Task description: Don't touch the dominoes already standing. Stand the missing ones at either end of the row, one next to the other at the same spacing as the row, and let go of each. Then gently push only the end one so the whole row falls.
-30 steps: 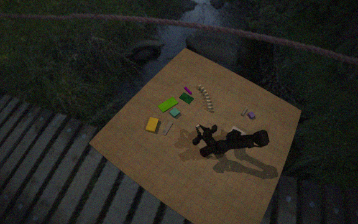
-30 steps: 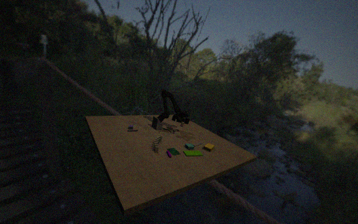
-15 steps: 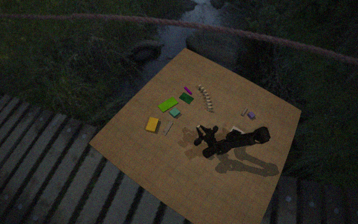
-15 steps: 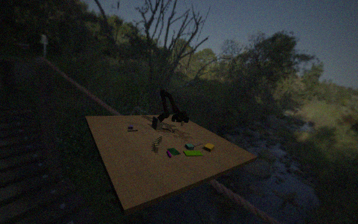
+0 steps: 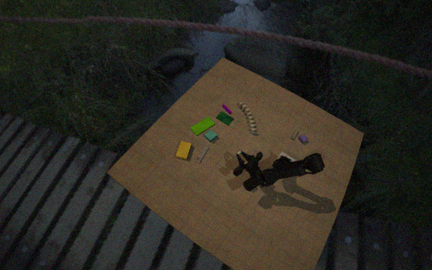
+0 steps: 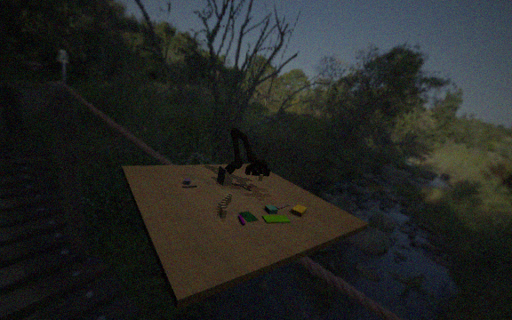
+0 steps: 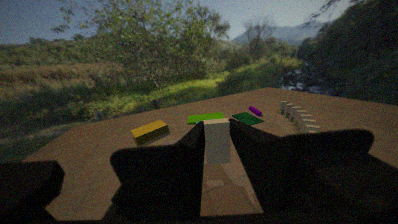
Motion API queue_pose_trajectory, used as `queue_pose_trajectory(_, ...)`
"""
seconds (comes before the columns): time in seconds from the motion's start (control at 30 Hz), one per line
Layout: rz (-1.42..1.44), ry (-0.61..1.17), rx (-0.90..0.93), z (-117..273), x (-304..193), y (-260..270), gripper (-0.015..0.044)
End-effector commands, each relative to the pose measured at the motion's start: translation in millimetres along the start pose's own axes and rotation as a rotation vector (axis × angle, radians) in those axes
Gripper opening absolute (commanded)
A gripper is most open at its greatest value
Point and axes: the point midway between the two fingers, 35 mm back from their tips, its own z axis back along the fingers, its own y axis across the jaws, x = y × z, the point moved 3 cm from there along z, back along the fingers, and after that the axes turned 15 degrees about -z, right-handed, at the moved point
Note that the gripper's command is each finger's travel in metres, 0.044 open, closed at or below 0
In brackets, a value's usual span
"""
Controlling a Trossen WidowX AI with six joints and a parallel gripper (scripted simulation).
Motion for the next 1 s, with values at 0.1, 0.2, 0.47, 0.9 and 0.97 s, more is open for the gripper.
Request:
queue_pose_trajectory(0.1,0.0,0.001,-0.008,-2,-12,-1,0.0107)
queue_pose_trajectory(0.2,-0.001,0.002,-0.011,-3,-18,-2,0.0107)
queue_pose_trajectory(0.47,-0.001,0.003,-0.016,-4,-33,-4,0.0107)
queue_pose_trajectory(0.9,0.0,0.004,-0.017,-5,-58,-11,0.0107)
queue_pose_trajectory(0.97,0.001,0.004,-0.016,-5,-62,-12,0.0107)
